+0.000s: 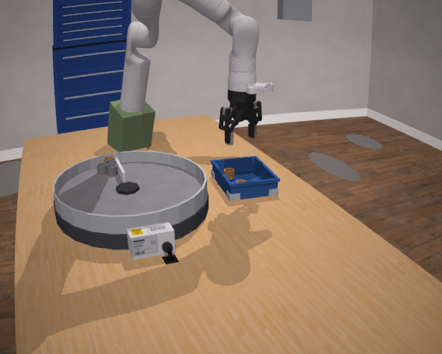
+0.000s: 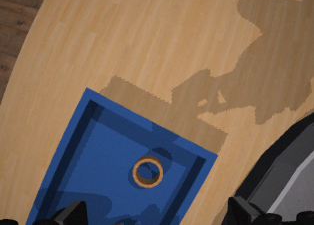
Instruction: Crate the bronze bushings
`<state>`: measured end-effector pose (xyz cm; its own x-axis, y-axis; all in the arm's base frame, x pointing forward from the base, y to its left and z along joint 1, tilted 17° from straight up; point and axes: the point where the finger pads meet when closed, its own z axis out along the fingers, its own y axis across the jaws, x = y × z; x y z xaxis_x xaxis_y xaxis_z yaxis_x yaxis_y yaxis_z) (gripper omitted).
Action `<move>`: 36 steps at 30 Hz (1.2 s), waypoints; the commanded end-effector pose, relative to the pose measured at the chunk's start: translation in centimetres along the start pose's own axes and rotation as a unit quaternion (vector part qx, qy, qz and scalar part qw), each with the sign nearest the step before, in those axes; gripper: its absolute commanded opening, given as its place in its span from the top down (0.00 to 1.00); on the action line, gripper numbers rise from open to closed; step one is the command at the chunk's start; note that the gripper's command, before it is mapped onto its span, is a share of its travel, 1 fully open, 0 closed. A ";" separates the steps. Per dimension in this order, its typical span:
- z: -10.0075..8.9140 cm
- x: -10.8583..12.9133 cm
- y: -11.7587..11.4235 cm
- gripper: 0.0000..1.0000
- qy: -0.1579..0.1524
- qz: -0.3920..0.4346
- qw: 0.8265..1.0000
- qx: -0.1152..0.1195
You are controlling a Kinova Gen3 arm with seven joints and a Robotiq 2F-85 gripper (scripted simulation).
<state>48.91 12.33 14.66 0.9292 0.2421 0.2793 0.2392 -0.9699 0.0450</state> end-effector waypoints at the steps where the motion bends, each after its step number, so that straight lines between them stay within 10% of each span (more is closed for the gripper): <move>1: -0.1 0.0 -0.1 0.00 0.001 -0.025 1.000 0.000; 36: -0.7 -0.7 -0.7 0.00 0.000 -0.295 0.955 -0.001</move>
<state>48.03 12.70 15.07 0.6671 0.7134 0.2144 0.6884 -0.7004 0.1885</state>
